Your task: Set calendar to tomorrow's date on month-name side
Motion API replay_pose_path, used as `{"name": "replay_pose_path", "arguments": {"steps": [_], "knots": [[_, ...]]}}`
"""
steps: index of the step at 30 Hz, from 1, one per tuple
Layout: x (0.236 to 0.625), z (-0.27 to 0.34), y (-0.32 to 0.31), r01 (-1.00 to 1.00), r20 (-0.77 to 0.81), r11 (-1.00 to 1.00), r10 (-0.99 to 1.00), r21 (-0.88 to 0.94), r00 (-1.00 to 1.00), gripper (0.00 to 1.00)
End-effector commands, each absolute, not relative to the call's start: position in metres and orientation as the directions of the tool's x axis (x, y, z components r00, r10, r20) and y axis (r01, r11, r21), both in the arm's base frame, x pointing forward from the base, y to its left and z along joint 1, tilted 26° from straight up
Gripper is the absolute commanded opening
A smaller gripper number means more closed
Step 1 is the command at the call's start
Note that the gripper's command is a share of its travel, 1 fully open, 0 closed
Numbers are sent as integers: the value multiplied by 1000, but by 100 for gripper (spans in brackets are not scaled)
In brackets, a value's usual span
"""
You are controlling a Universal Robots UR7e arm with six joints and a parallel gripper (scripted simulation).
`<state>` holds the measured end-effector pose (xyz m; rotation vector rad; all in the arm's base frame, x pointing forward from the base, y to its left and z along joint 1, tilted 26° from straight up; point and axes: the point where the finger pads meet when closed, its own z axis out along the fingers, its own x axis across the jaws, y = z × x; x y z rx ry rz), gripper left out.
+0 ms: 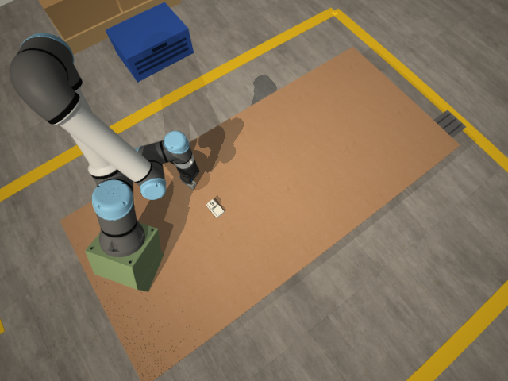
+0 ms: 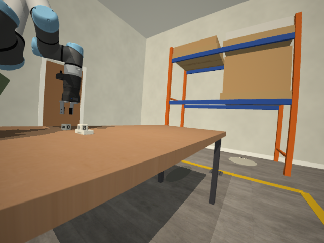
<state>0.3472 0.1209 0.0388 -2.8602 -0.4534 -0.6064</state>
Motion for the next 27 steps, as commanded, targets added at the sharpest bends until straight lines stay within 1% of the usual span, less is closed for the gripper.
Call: {"name": "replay_pose_path", "arguments": {"steps": [1,27], "knots": [[349,30,124,332,420,-936,258,-114,870,87],[360,6,130,332,421,-937,258,-112,870,87]]}}
